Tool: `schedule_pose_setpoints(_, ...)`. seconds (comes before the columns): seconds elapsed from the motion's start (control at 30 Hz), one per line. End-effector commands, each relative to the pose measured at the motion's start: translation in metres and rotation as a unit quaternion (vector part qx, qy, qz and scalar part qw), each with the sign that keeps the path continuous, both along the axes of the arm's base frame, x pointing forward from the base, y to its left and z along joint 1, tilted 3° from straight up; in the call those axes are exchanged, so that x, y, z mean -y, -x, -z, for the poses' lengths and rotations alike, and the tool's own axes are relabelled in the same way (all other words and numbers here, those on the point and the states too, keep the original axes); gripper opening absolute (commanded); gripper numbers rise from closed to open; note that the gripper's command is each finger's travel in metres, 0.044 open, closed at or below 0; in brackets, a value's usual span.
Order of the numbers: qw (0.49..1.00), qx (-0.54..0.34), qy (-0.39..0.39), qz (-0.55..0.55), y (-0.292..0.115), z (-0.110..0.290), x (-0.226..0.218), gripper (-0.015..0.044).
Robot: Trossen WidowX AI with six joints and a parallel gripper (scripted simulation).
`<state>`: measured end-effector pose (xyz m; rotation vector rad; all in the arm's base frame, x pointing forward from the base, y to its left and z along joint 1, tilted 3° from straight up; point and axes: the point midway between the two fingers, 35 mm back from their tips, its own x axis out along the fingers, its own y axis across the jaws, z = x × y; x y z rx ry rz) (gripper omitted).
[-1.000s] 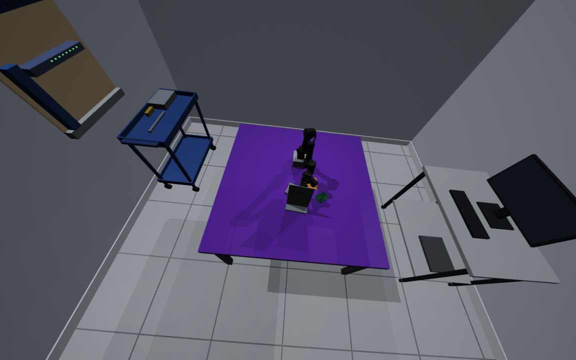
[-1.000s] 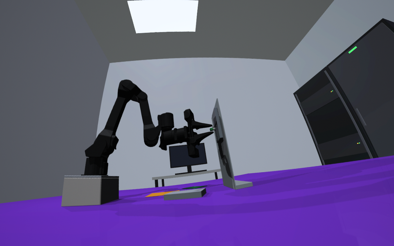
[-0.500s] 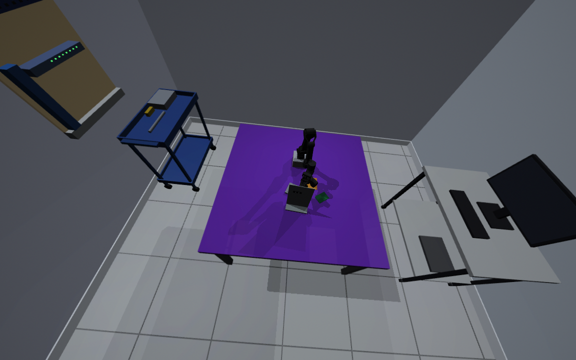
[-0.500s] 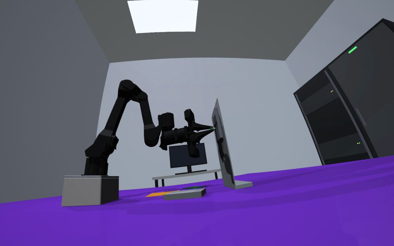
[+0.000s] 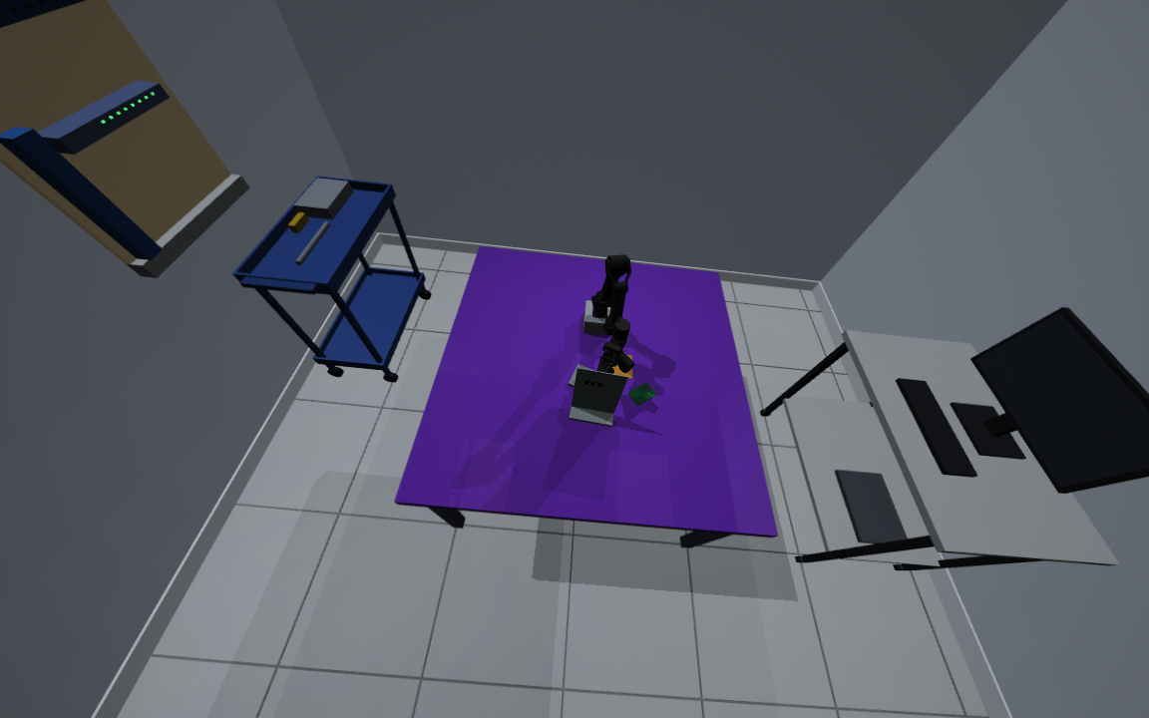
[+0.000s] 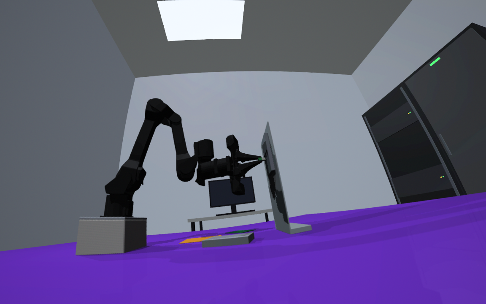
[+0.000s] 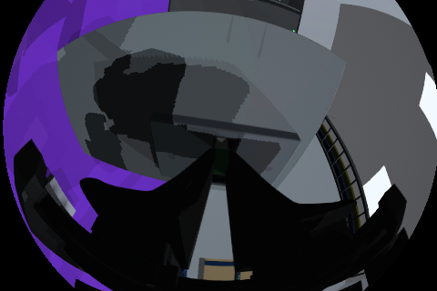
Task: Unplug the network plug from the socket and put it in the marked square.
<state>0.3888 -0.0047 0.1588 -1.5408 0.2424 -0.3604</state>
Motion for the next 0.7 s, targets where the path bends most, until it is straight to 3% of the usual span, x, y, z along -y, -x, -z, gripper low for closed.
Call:
schedule_pose_setpoints(0.0,1.0,0.0,-0.002,-0.001,0.004,0.0,0.0,0.0)
schedule_pose_setpoints(0.67,1.0,0.0,-0.003,-0.001,0.016,0.002,-0.002,0.0)
